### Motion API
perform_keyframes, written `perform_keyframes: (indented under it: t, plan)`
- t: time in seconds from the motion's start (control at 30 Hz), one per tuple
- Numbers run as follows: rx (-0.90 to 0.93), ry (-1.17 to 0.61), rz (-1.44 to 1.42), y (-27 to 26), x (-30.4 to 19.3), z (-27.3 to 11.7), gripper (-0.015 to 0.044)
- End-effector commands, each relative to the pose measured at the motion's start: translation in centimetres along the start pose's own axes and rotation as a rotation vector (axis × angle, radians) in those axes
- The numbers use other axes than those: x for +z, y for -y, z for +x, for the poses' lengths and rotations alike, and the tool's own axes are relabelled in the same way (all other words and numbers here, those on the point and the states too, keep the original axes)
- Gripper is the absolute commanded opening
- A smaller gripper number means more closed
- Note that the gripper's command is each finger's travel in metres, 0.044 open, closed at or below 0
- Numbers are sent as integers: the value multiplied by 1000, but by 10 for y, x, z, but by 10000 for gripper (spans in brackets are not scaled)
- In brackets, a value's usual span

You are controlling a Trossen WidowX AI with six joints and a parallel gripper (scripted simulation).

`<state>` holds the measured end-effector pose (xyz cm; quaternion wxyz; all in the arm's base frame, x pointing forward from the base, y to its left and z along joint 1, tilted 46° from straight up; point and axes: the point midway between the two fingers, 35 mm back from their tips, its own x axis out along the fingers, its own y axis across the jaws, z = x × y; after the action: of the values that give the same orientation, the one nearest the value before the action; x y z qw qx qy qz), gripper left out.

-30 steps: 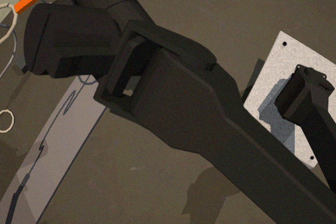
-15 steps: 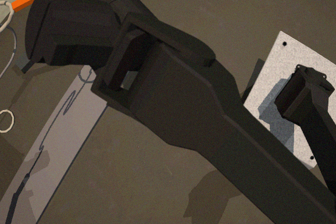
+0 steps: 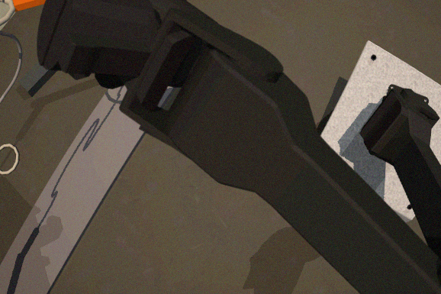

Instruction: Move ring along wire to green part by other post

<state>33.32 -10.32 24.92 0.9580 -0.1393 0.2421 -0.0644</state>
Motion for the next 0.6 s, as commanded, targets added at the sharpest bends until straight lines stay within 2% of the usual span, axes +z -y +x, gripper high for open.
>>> perform_keyframes:
  t: [0.0,0.57]
  plan:
    - [49,7,91,-7,-1,1,-150]
    - [221,46,402,-31,5,1,-150]
